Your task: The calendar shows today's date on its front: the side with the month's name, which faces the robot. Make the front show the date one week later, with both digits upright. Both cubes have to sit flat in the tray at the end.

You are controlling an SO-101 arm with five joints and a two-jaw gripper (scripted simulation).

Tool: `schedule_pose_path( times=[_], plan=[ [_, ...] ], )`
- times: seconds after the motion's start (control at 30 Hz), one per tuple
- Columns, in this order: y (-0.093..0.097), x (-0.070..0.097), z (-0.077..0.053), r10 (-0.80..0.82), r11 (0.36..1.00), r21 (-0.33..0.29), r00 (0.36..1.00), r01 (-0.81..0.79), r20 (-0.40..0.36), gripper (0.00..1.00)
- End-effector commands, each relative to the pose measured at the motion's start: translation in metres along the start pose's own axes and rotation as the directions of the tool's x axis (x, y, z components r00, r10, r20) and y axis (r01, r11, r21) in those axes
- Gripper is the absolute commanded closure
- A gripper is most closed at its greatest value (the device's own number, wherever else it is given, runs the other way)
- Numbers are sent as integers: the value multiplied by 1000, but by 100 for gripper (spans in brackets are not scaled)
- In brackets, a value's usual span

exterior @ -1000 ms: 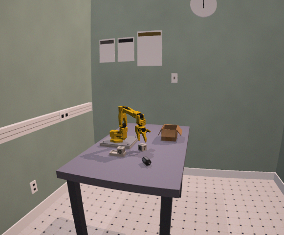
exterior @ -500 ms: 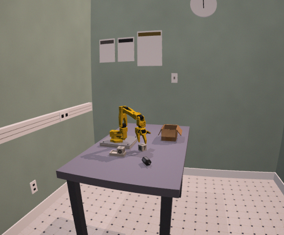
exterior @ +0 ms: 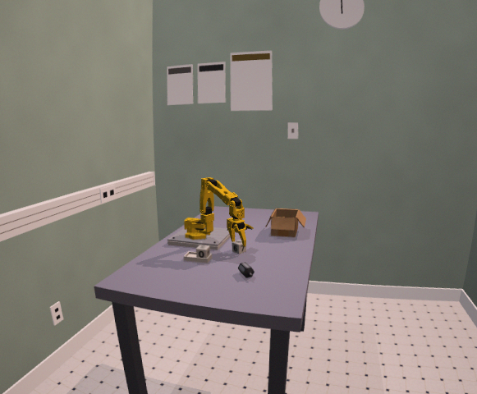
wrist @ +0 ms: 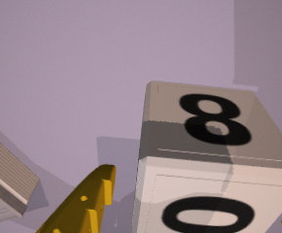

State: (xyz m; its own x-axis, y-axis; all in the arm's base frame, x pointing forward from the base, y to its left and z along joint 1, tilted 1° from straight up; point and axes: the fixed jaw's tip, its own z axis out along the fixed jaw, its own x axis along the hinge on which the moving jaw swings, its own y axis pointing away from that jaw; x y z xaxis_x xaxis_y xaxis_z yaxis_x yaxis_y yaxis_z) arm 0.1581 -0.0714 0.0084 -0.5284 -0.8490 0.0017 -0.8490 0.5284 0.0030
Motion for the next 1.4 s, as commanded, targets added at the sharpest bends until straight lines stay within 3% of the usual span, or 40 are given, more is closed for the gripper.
schedule_pose_path(
  times=[0.0, 0.3, 1.37],
  plan=[
    [4, 1, 7, -3, 1000, -21, 1000, 3, -1, 65],
    [4, 1, 13, -3, 1000, -21, 1000, 3, -1, 65],
    [1, 1, 13, -3, 1000, -21, 1000, 3, -1, 70]
  ],
)
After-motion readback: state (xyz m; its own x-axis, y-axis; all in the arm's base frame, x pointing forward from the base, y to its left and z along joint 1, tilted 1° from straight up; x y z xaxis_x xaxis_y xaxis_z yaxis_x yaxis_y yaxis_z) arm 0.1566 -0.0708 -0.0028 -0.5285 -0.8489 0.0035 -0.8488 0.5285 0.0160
